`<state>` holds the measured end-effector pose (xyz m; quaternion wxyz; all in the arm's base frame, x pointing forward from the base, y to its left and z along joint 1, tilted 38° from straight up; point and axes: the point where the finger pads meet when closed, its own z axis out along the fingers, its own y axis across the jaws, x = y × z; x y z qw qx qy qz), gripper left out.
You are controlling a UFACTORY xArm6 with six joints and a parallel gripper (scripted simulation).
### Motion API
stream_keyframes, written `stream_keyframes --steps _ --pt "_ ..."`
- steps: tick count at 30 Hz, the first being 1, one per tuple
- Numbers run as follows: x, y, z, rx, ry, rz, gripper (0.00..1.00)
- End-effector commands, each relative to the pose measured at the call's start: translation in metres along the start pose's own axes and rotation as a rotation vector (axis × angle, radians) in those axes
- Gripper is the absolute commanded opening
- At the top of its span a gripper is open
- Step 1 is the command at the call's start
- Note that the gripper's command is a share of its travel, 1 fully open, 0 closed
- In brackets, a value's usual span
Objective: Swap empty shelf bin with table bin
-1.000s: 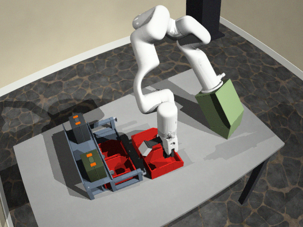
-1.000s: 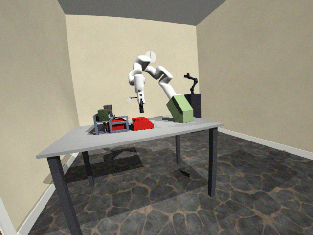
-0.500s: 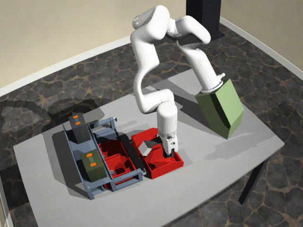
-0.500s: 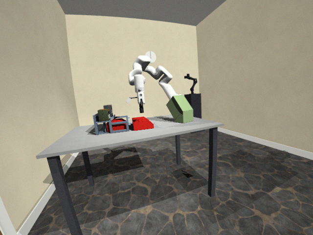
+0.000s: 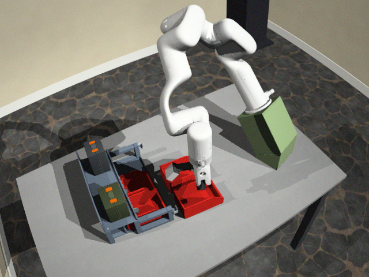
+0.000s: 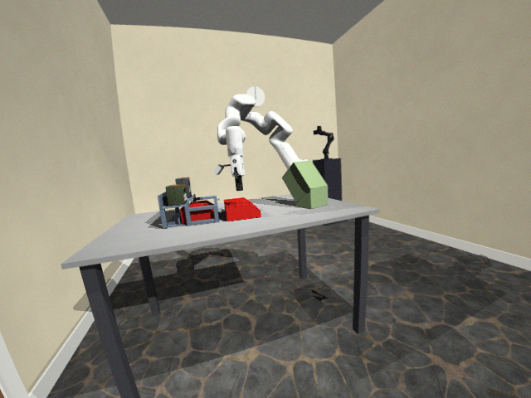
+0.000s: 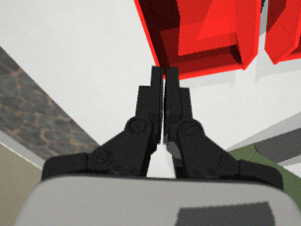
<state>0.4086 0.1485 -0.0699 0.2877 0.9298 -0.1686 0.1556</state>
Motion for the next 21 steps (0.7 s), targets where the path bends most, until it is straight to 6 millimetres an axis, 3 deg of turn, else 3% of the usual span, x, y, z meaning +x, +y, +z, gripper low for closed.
stream_keyframes --steps 1,14,16,17,21 --pt "0.005 0.007 -0.002 0.01 0.013 0.202 0.0" --pt "0.021 0.049 -0.007 0.0 -0.011 0.826 0.0" --pt "0.021 0.049 -0.007 0.0 -0.011 0.826 0.0" --pt "0.022 0.052 -0.007 -0.002 -0.014 0.962 0.0" --pt "0.026 0.067 -0.008 -0.009 -0.022 1.118 0.0"
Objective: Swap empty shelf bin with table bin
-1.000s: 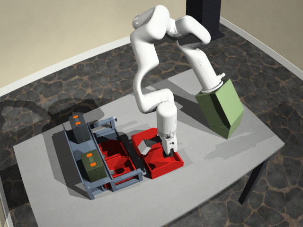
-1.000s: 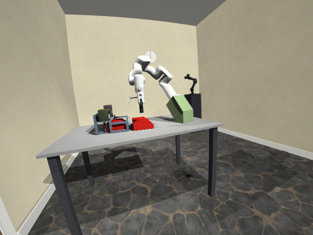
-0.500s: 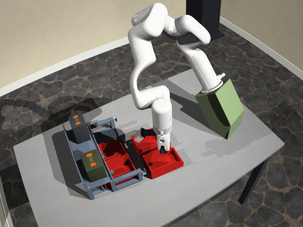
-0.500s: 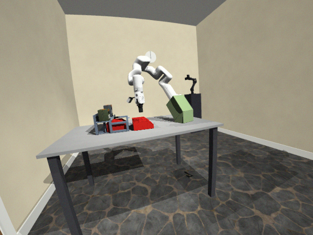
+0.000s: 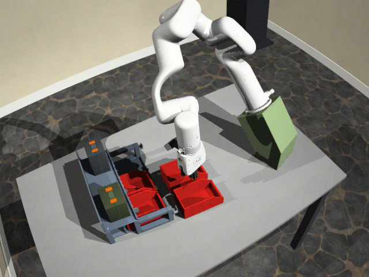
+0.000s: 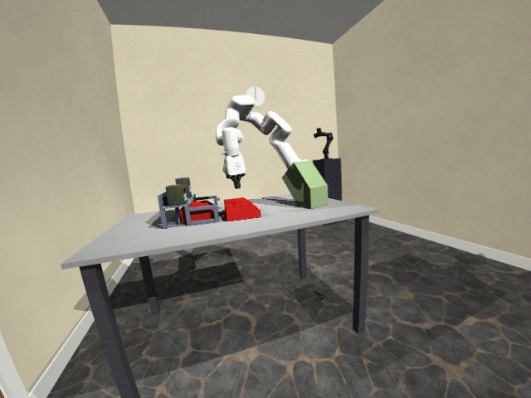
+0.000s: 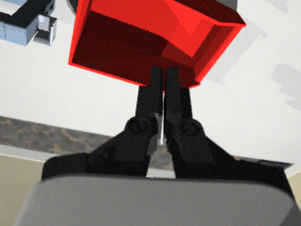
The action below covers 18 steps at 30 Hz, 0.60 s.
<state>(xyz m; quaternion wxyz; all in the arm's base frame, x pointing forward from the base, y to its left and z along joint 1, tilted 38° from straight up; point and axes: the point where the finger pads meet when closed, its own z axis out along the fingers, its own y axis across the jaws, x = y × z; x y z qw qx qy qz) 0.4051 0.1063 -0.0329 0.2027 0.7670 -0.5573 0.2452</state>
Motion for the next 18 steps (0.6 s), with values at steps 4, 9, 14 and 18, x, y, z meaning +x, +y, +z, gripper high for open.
stream_keyframes --steps 4,9,14,18 --pt "0.027 0.011 -0.004 0.016 -0.007 0.418 0.0" --pt "0.04 0.019 -0.004 0.005 -0.014 0.649 0.0" --pt "0.046 0.022 -0.004 -0.002 -0.02 0.867 0.0" --pt "0.052 0.026 -0.005 -0.007 -0.025 1.031 0.0"
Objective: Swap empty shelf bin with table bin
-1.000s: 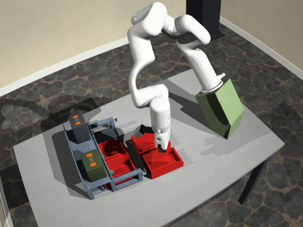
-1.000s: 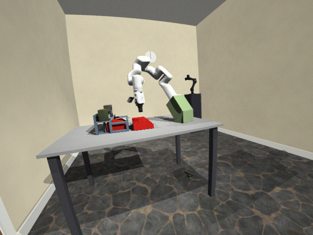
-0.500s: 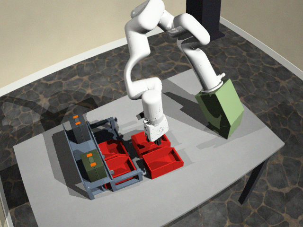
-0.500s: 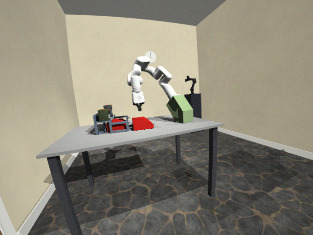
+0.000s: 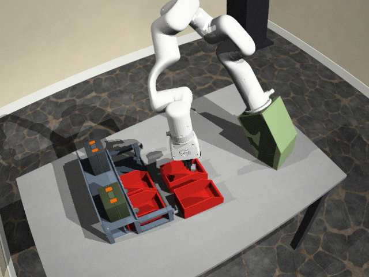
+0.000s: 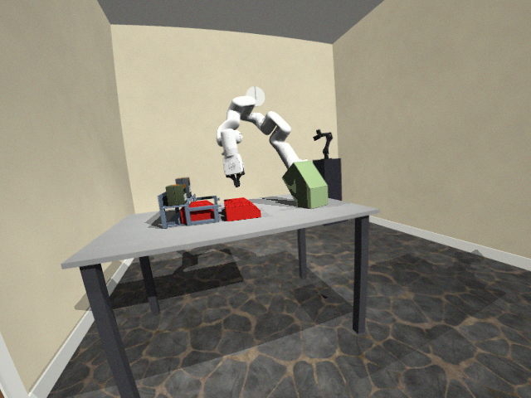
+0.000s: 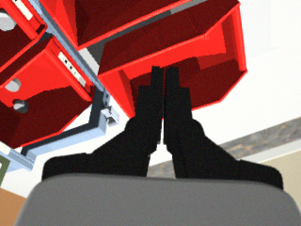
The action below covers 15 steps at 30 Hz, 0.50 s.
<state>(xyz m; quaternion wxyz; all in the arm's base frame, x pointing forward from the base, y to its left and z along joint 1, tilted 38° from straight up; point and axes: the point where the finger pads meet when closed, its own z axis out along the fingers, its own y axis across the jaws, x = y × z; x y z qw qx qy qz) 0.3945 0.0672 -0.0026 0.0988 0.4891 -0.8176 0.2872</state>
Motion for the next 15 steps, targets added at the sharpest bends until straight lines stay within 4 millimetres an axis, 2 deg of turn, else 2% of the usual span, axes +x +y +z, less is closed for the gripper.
stream_keyframes --steps 1,9,11,12,15 --pt "0.0088 -0.0032 -0.0019 0.023 -0.02 0.278 0.0" --pt "0.0141 -0.0043 -0.002 0.019 -0.032 0.638 0.0" --pt "0.0141 -0.0043 -0.002 0.019 -0.032 0.638 0.0" --pt "0.0143 -0.0043 -0.002 0.024 -0.039 0.768 0.0" --pt "0.0144 -0.0043 -0.002 0.031 -0.045 0.875 0.0"
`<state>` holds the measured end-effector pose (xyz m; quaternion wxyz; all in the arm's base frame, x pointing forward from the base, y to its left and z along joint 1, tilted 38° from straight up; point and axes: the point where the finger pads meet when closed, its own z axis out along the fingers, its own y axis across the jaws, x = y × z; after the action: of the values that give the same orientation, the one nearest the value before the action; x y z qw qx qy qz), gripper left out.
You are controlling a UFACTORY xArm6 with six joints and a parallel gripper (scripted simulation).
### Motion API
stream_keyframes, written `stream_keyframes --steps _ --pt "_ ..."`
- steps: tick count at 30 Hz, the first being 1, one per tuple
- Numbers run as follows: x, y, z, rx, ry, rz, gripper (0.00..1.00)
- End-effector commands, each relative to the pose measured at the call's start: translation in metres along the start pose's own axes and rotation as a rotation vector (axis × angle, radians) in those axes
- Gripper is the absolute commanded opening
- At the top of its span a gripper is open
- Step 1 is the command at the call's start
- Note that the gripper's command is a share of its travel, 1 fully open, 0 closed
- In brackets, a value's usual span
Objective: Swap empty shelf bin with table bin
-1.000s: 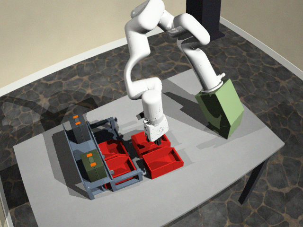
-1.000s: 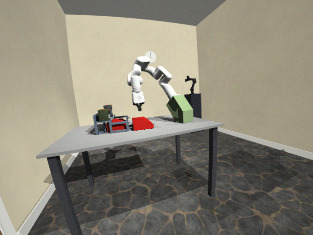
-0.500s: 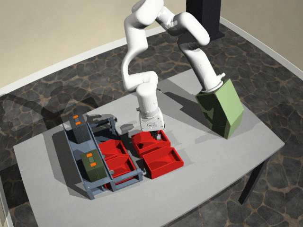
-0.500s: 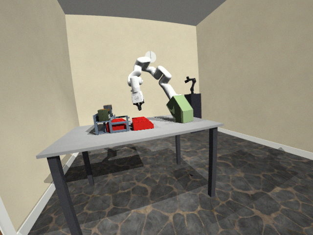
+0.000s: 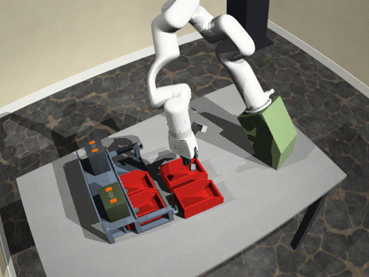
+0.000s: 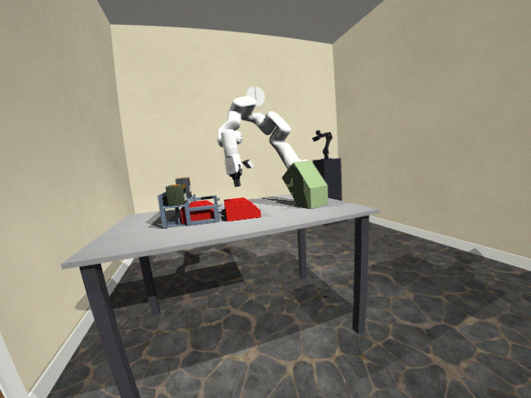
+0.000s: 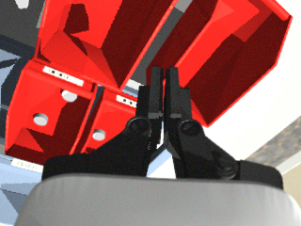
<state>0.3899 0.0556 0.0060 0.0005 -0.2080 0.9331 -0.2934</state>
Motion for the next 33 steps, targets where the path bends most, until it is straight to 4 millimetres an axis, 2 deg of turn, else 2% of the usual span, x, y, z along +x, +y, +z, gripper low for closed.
stream_keyframes --steps 1,7,33 --pt "-0.0008 -0.0005 -0.0011 0.038 -0.045 0.274 0.26" --pt "-0.0008 -0.0005 -0.0011 0.069 -0.078 0.49 0.26" --pt "-0.0008 -0.0005 -0.0011 0.069 -0.078 0.49 0.26"
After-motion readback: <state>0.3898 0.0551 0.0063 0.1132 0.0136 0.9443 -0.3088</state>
